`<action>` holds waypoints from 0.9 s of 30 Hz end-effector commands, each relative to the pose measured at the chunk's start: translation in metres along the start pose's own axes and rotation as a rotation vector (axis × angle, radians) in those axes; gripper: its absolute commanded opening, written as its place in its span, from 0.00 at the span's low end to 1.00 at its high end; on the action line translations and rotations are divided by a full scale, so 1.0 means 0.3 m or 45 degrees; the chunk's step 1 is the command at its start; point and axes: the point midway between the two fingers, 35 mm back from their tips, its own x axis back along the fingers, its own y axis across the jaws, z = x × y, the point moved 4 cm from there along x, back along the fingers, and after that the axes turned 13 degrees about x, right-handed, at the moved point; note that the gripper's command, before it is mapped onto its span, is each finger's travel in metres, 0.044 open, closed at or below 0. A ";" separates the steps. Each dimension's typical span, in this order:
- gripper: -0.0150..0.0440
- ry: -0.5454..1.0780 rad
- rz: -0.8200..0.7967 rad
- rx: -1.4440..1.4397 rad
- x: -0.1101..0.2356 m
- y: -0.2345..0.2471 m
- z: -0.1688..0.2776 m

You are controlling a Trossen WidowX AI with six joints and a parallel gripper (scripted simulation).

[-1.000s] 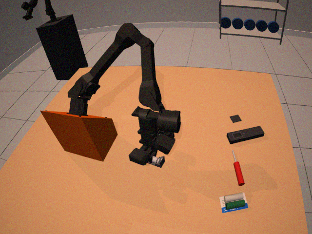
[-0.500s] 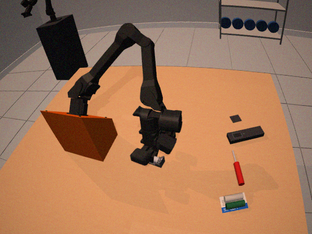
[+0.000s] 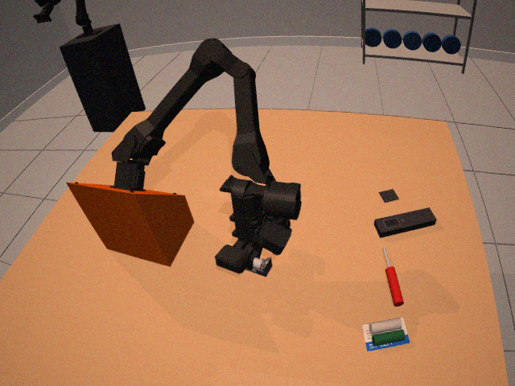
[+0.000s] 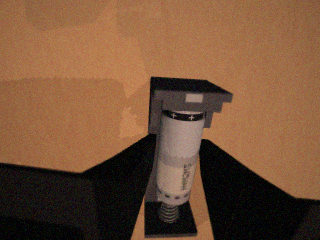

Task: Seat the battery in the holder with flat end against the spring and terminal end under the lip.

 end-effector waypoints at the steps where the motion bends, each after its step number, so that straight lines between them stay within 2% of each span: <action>1: 0.55 -0.001 0.000 0.006 0.002 0.000 -0.004; 16: 0.55 0.000 0.001 0.000 0.050 -0.009 0.000; 18: 0.64 0.008 0.001 -0.008 0.059 -0.013 0.006; 26: 1.00 0.000 0.005 0.000 0.285 -0.051 0.011; 27: 1.00 0.000 0.005 0.000 0.287 -0.053 0.017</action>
